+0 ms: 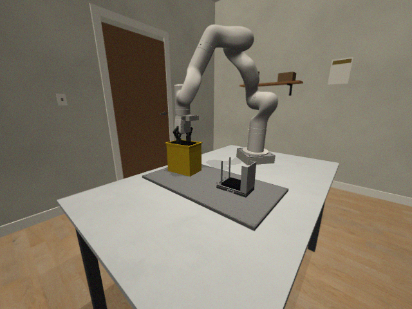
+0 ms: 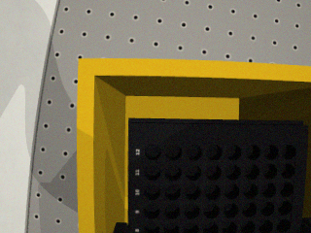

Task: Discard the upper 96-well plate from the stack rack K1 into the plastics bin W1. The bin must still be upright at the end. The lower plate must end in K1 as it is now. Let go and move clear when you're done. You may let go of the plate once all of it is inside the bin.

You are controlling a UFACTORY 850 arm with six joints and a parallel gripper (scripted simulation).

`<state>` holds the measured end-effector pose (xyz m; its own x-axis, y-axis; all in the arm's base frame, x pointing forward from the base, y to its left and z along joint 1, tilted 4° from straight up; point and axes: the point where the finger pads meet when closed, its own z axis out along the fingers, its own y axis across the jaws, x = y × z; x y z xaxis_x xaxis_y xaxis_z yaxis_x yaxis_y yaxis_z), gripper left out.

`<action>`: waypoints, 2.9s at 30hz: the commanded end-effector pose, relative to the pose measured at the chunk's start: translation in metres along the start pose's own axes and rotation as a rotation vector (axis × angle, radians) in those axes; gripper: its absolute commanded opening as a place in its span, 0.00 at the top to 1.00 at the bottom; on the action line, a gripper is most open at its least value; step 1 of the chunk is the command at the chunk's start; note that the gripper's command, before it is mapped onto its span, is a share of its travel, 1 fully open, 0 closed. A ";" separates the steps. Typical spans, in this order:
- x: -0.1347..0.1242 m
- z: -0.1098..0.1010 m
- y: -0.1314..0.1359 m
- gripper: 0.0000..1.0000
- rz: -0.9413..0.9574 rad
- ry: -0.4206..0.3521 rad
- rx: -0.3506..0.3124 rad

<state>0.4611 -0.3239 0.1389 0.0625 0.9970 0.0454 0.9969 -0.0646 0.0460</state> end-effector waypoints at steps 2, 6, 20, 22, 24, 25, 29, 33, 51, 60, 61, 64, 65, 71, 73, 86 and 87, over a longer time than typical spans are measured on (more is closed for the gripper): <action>0.000 0.000 0.001 1.00 0.000 -0.001 -0.002; 0.000 0.000 0.001 1.00 0.000 -0.001 -0.002; 0.000 0.002 0.001 1.00 0.000 -0.001 -0.002; 0.000 0.002 0.001 1.00 0.000 -0.001 -0.002; 0.000 0.003 0.001 1.00 0.000 -0.001 -0.002; 0.000 0.003 0.001 1.00 0.000 -0.001 -0.002; 0.000 0.004 0.001 1.00 0.000 -0.001 -0.002; 0.000 0.004 0.001 1.00 0.000 -0.001 -0.002; 0.000 0.007 0.001 1.00 0.000 -0.001 -0.002; 0.000 0.008 0.001 1.00 0.000 -0.001 -0.002; 0.000 0.008 0.001 1.00 0.000 -0.001 -0.002; 0.000 0.009 0.001 1.00 0.000 -0.001 -0.002; 0.000 0.009 0.001 1.00 0.000 -0.001 -0.002; 0.000 0.010 0.001 0.00 0.000 -0.001 -0.002; 0.000 0.010 0.001 0.00 0.000 -0.001 -0.002; 0.000 0.010 0.001 0.00 0.000 -0.001 -0.002; 0.000 0.010 0.001 0.00 0.000 -0.001 -0.002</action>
<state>0.4617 -0.3234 0.1281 0.0625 0.9970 0.0454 0.9968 -0.0646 0.0461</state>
